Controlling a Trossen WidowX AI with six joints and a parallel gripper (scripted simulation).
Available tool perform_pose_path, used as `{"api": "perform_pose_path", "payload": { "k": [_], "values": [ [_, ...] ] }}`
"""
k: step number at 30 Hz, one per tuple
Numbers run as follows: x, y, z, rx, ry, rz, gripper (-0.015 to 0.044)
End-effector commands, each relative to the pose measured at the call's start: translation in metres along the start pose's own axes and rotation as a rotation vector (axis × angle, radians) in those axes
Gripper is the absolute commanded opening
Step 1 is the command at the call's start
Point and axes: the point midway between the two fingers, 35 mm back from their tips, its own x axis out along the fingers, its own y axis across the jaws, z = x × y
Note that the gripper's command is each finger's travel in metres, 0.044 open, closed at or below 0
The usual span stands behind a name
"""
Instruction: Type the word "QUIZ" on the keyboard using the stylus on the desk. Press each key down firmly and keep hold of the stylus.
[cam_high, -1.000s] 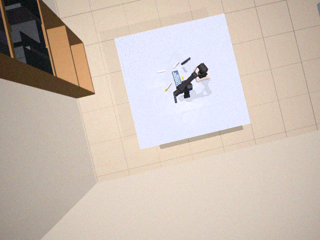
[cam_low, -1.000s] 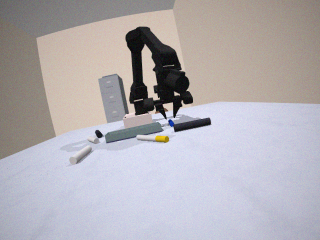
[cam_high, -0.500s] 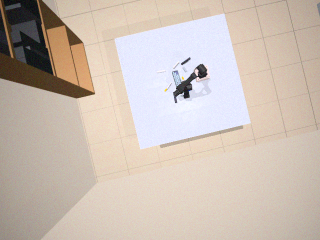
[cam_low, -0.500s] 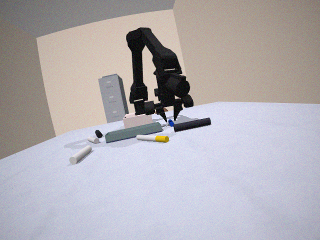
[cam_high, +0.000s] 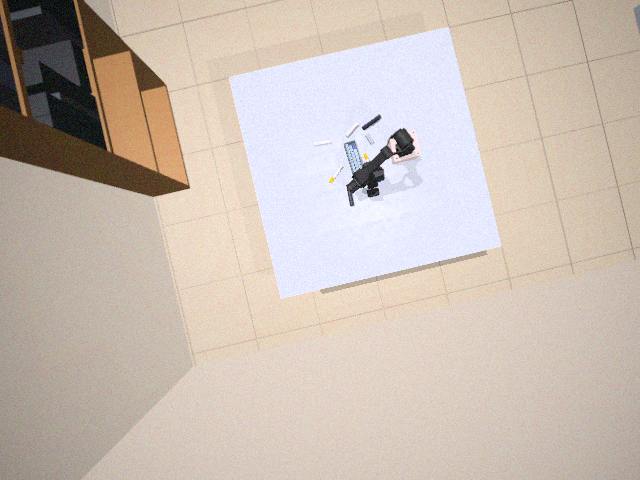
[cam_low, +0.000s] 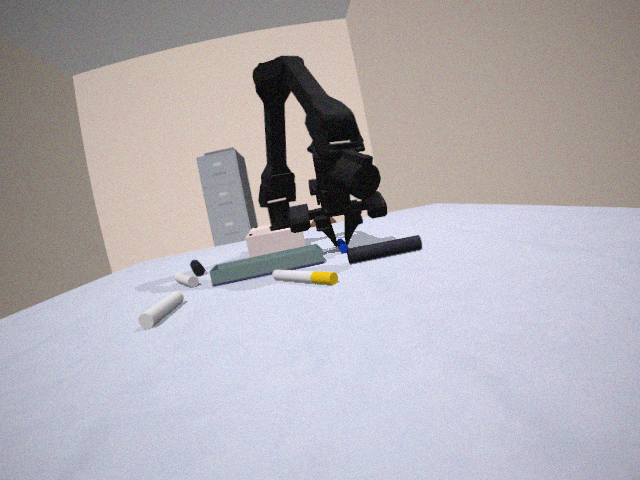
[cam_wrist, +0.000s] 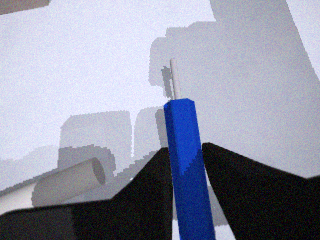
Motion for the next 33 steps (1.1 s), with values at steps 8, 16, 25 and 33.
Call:
{"api": "perform_pose_path", "payload": {
  "k": [8, 16, 25, 33],
  "values": [
    [-0.003, 0.000, 0.001, 0.000, 0.001, -0.001, 0.0000],
    [-0.040, 0.000, 0.022, 0.000, 0.000, 0.000, 0.0000],
    [-0.041, 0.006, 0.022, 0.079, 0.016, 0.050, 0.0000],
    [-0.045, 0.024, 0.016, 0.342, 0.090, 0.201, 0.0000]
  ]
}}
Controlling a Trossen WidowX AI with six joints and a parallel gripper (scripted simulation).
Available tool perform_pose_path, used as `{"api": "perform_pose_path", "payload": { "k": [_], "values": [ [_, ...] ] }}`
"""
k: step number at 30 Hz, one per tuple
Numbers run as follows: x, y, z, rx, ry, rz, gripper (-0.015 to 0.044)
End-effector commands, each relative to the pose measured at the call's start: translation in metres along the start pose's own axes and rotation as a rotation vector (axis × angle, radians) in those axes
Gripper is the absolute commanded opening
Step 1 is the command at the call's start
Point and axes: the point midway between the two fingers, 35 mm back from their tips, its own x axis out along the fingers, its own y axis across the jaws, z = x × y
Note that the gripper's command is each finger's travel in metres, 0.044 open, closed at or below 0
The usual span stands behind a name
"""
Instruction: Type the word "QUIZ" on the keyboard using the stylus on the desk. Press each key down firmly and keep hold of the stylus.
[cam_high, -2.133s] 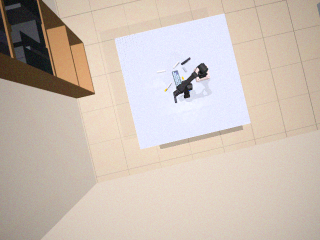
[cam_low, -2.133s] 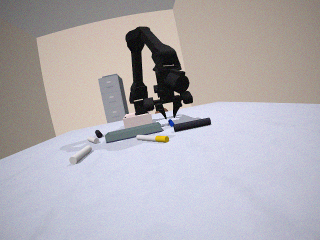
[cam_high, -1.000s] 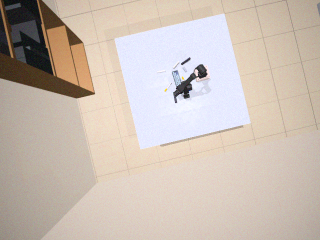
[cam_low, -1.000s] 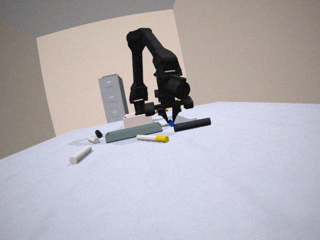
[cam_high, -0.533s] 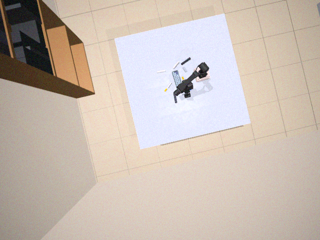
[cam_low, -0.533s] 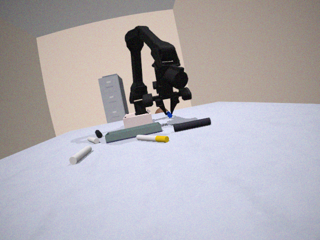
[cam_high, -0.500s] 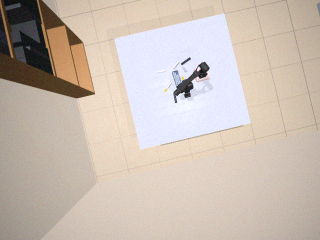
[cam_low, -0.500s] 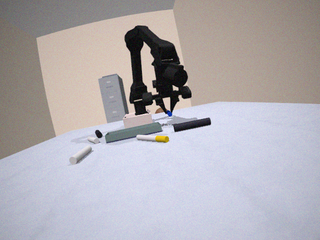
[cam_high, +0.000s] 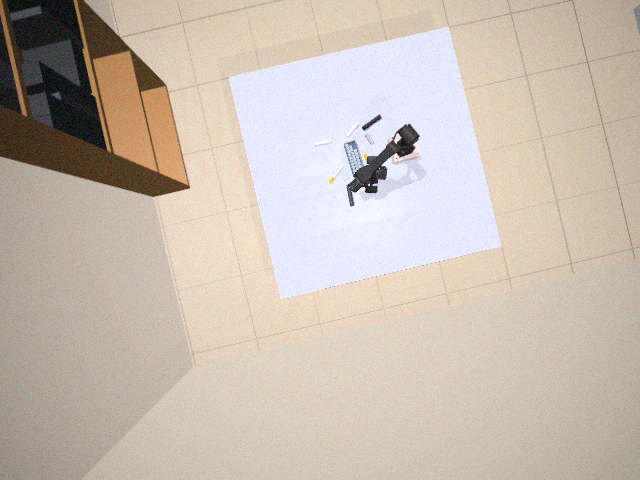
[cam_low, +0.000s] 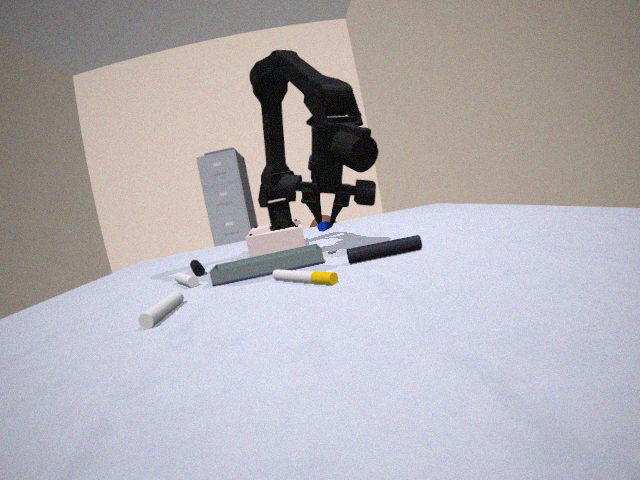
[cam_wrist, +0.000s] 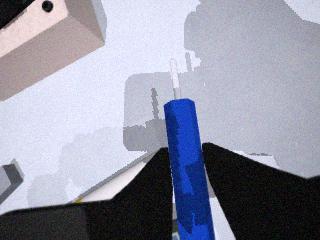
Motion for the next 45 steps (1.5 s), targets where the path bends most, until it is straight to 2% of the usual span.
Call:
{"api": "perform_pose_path", "payload": {
  "k": [1, 14, 25, 35, 45],
  "values": [
    [-0.004, 0.006, -0.006, 0.114, 0.047, 0.057, 0.0000],
    [-0.014, 0.030, -0.025, 0.526, 0.259, 0.232, 0.0000],
    [-0.031, 0.047, -0.041, 0.847, 0.508, 0.304, 0.0000],
    [-0.052, 0.057, -0.055, 1.108, 0.773, 0.290, 0.0000],
    [-0.077, 0.063, -0.069, 1.330, 1.058, 0.187, 0.0000]
  ]
}}
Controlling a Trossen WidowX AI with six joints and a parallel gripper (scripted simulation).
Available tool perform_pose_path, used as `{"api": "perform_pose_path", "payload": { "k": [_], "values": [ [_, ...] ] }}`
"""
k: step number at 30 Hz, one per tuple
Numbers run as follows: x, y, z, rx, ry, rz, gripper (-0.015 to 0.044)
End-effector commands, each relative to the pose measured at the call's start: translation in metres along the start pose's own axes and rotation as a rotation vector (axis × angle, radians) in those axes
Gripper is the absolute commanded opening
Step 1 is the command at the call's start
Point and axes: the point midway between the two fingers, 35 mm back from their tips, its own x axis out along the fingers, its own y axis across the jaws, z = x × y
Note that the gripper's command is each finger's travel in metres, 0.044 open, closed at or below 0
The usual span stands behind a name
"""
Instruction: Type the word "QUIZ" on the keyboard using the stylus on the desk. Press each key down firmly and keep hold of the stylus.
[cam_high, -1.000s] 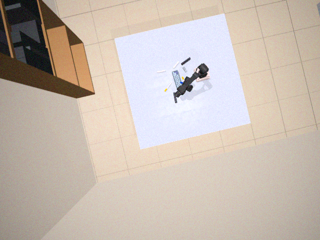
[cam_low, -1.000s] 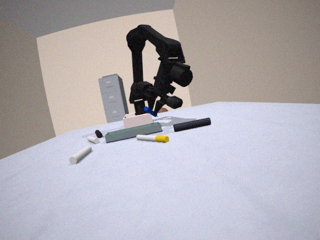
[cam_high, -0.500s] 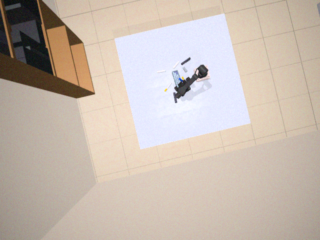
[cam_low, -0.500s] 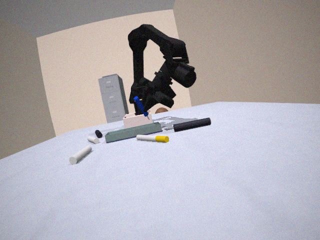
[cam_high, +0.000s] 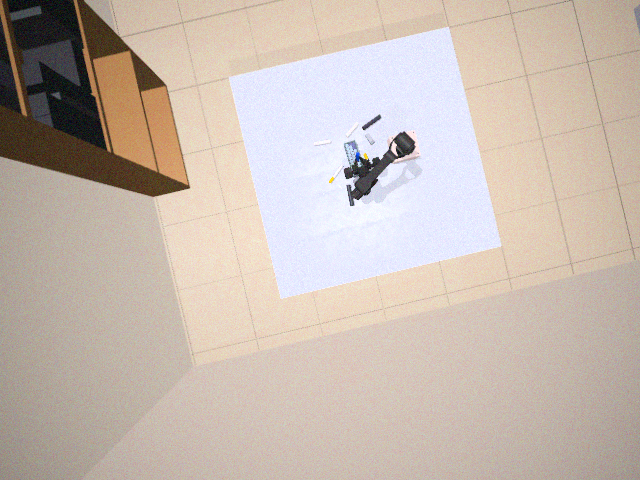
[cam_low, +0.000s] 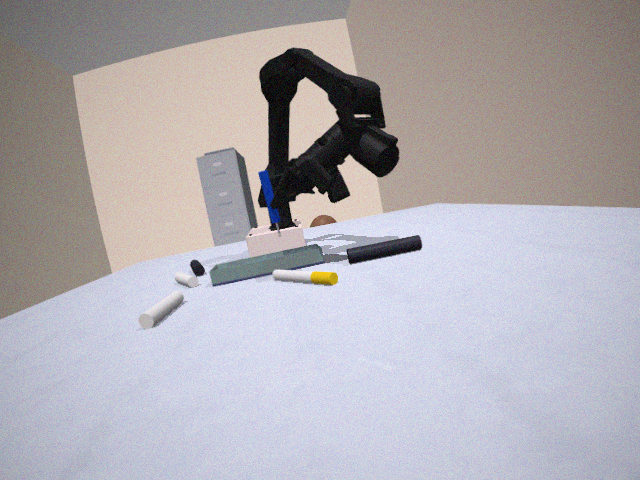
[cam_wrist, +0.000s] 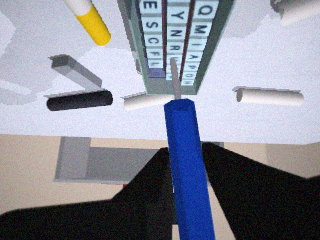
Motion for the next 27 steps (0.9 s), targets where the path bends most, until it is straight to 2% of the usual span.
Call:
{"api": "perform_pose_path", "payload": {
  "k": [1, 7, 18, 21, 27],
  "values": [
    [-0.005, -0.009, -0.008, 0.107, 0.052, -0.052, 0.0000],
    [-0.004, -0.010, -0.008, 0.127, 0.062, -0.061, 0.0000],
    [0.014, -0.013, 0.019, 0.127, 0.062, -0.061, 0.0000],
    [0.014, -0.016, 0.020, 0.127, 0.062, -0.061, 0.0079],
    [0.015, -0.017, 0.021, 0.127, 0.062, -0.061, 0.0081]
  ]
}}
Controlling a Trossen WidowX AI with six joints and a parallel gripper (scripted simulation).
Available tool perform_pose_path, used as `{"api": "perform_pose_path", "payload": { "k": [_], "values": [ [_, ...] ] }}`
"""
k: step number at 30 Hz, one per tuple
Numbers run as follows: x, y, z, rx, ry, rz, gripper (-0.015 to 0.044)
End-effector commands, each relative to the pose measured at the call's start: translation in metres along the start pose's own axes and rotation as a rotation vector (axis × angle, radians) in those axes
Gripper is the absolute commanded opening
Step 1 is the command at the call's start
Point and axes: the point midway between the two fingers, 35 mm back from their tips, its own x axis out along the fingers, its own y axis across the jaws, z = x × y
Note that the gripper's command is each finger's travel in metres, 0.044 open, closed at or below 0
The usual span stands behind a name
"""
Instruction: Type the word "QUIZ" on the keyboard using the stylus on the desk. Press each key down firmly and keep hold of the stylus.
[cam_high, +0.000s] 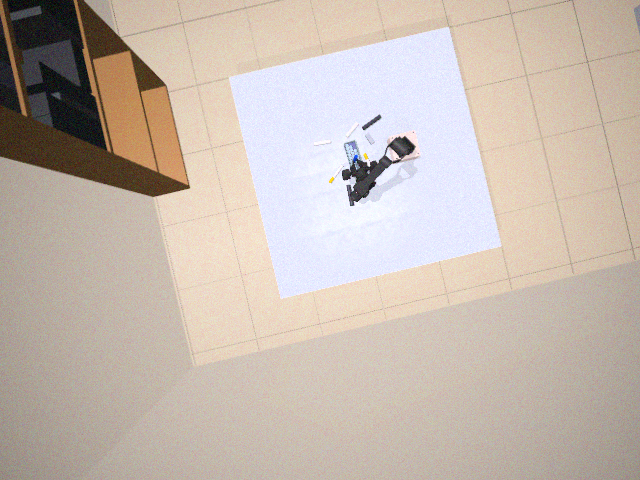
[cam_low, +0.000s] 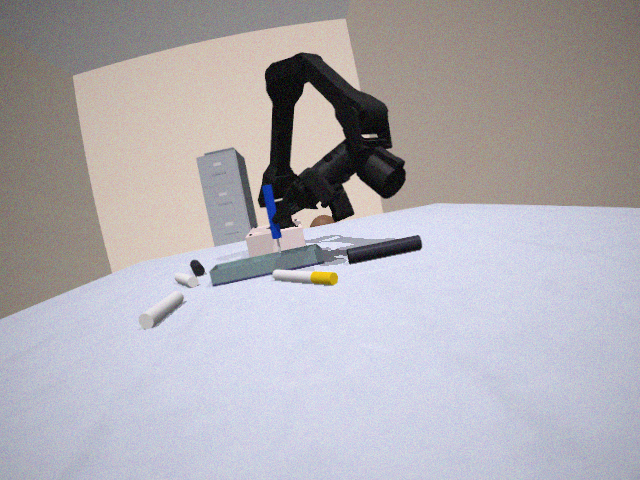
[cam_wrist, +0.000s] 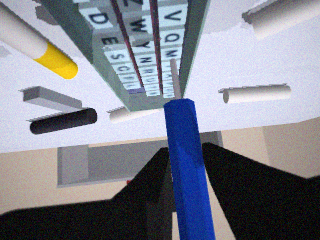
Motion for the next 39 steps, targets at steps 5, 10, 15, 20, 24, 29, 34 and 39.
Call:
{"api": "perform_pose_path", "payload": {
  "k": [5, 10, 15, 20, 24, 29, 34, 39],
  "values": [
    [-0.001, -0.002, 0.000, 0.005, 0.000, -0.006, 0.0081],
    [-0.001, -0.003, 0.000, 0.005, 0.000, -0.006, 0.0081],
    [0.001, -0.003, 0.003, 0.005, 0.000, -0.006, 0.0081],
    [0.003, -0.003, 0.007, 0.005, 0.000, -0.006, 0.0081],
    [0.004, -0.003, 0.009, 0.005, 0.000, -0.006, 0.0081],
    [0.006, -0.003, 0.011, 0.005, 0.000, -0.006, 0.0081],
    [0.007, -0.003, 0.013, 0.005, 0.000, -0.006, 0.0081],
    [0.008, -0.003, 0.015, 0.005, 0.000, -0.006, 0.0081]
  ]
}}
